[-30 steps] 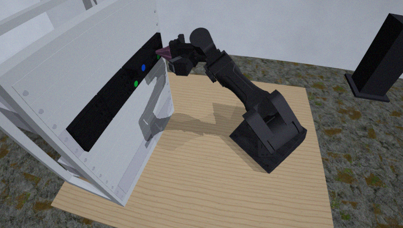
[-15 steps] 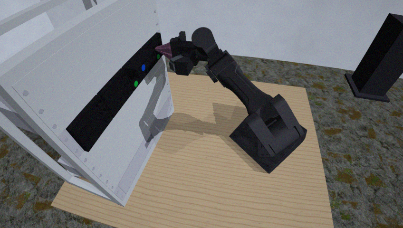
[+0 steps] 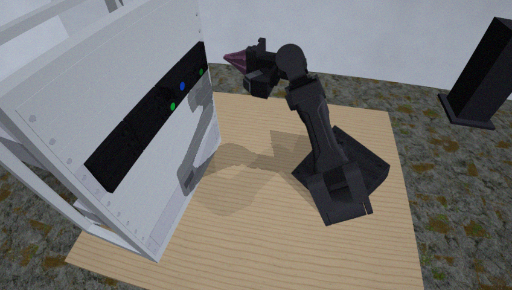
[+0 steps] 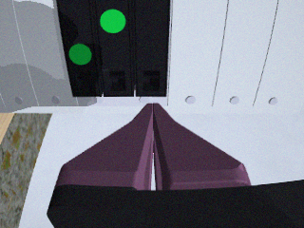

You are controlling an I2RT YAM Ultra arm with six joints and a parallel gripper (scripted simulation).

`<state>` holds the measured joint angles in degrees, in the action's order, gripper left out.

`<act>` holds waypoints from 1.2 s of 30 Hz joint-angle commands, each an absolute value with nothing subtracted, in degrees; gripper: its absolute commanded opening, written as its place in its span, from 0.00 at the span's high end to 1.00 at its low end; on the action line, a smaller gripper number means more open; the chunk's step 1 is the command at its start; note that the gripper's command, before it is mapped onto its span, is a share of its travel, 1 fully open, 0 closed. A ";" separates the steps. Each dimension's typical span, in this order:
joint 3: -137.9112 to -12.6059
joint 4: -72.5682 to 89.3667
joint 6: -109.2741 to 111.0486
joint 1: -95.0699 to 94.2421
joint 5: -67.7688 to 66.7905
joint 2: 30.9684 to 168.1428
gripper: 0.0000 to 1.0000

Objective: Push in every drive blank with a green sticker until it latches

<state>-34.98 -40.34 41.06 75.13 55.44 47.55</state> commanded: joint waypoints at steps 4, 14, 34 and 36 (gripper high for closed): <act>-32.50 -48.79 32.38 81.24 62.48 47.47 1.00; -32.39 -57.11 26.75 83.55 64.49 48.81 1.00; -23.50 -60.82 28.77 80.93 62.79 44.18 1.00; -23.45 -60.84 28.75 81.36 62.77 44.63 1.00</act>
